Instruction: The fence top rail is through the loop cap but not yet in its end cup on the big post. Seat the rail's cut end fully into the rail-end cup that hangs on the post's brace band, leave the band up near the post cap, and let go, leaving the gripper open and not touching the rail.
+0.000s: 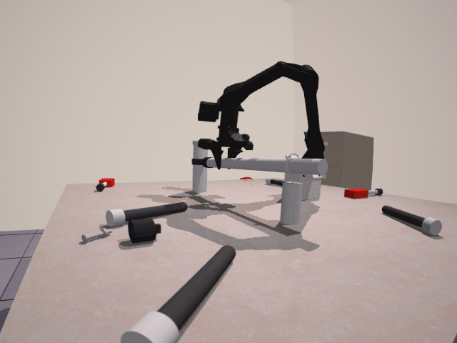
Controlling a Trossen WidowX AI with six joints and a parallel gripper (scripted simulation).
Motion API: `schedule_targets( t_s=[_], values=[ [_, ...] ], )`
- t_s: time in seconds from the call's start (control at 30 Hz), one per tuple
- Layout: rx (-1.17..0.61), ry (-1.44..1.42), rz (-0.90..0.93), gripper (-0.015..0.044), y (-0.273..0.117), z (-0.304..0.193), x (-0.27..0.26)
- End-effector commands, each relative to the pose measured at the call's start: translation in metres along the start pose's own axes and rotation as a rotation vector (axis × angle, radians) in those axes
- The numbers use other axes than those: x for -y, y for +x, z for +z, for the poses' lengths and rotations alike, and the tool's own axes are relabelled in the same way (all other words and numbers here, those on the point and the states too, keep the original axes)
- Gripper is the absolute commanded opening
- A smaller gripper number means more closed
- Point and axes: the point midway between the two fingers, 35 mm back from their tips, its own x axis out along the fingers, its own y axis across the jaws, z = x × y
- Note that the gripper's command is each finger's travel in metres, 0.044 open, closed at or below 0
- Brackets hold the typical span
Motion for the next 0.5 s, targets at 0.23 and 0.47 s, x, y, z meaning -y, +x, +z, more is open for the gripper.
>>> schedule_targets(
  t_s=[0.23, 0.47],
  values=[
    [-0.015, -0.001, -0.007, 0.0, -0.0033, -0.0126, 0.0016],
    [-0.016, -0.001, -0.007, 0.0, -0.0028, -0.0171, 0.0022]
  ],
)
